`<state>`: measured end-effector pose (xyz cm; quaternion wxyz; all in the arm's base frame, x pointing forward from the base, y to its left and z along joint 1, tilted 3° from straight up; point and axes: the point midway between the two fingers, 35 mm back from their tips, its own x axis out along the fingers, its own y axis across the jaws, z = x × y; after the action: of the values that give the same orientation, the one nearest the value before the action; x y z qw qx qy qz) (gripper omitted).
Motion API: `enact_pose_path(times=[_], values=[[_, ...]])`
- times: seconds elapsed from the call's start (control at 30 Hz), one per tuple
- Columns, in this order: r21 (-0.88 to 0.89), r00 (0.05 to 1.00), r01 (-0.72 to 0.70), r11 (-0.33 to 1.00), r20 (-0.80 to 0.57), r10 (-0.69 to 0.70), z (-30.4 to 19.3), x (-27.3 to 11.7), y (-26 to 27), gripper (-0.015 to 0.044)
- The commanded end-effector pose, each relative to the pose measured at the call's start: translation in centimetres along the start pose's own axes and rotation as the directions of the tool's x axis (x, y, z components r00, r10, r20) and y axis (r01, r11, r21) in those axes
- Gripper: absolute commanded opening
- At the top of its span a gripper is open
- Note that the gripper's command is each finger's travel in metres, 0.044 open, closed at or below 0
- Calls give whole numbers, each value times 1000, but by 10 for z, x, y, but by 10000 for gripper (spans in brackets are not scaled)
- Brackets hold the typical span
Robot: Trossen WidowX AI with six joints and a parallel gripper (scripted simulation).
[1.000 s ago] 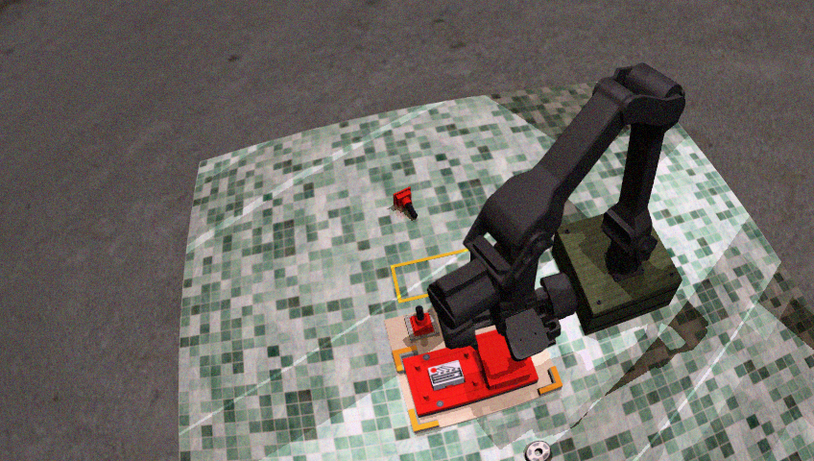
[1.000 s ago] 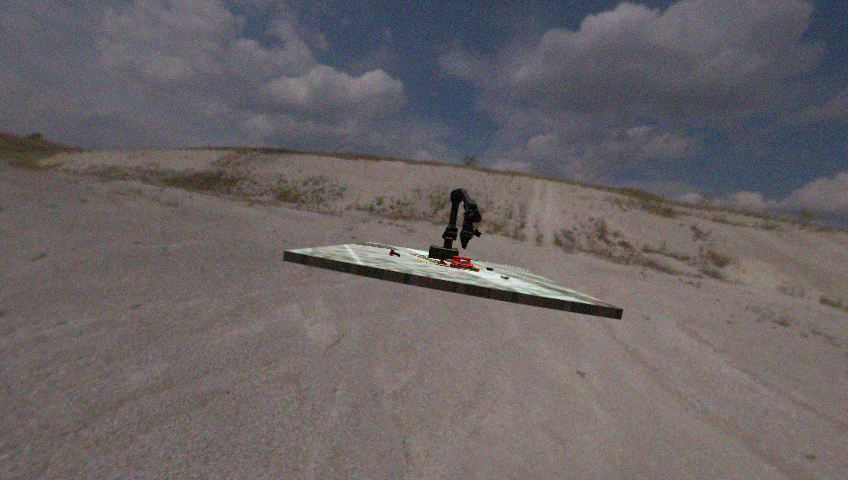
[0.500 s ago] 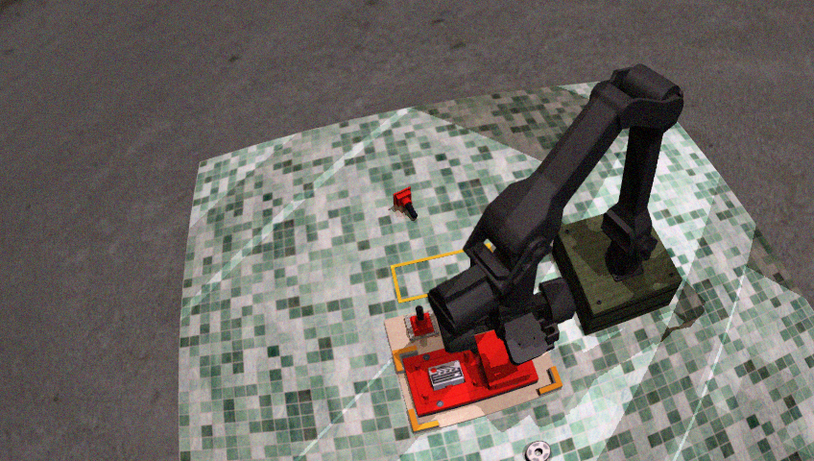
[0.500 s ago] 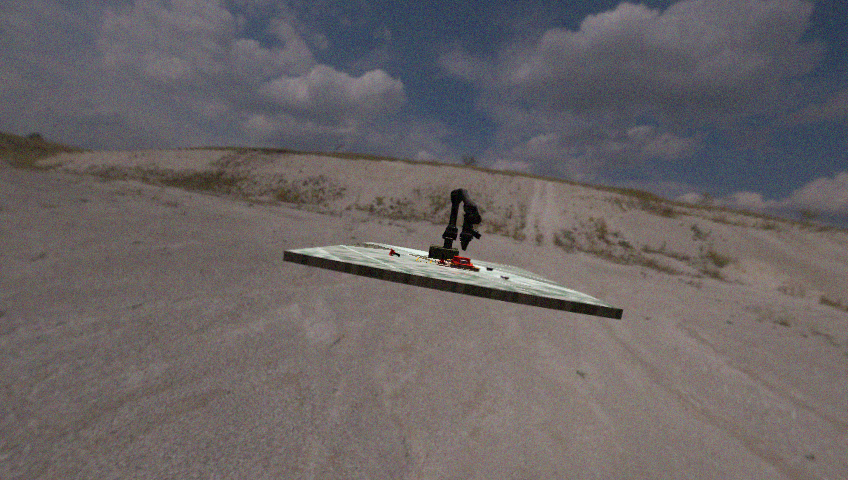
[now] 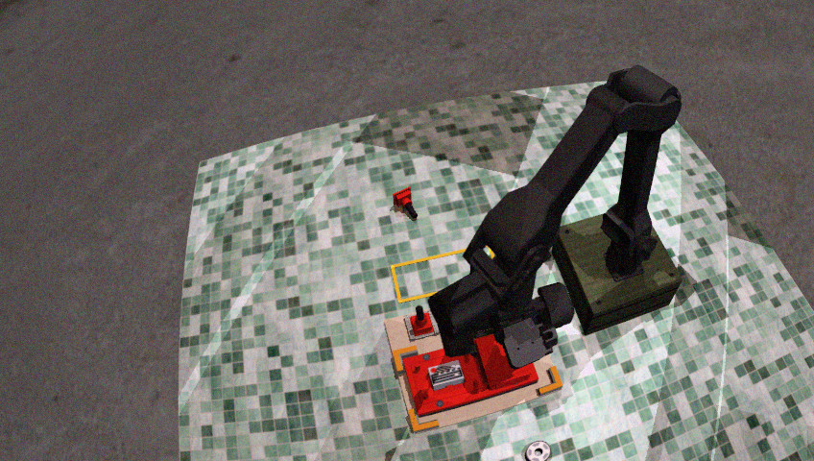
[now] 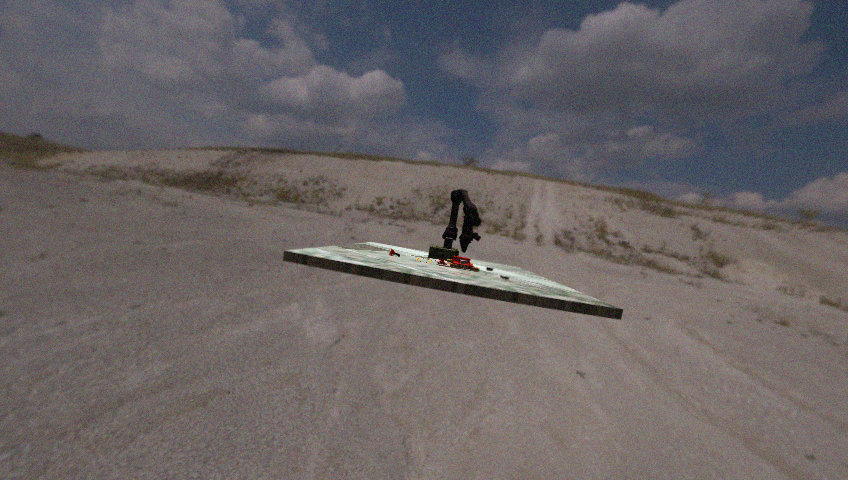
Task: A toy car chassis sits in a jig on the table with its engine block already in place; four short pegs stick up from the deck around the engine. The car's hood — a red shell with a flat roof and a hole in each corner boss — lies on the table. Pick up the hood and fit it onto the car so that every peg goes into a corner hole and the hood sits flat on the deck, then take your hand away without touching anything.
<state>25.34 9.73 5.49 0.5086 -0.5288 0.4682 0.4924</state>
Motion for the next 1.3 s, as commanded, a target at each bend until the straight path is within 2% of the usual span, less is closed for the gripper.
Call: enact_pose_path(times=[0.0, 1.27], values=[[-5, 1000, -5, 1000, -5, 5, -1, 5, 1, 440], [-5, 1000, -5, 1000, -6, 5, -2, 31, 2, 440]])
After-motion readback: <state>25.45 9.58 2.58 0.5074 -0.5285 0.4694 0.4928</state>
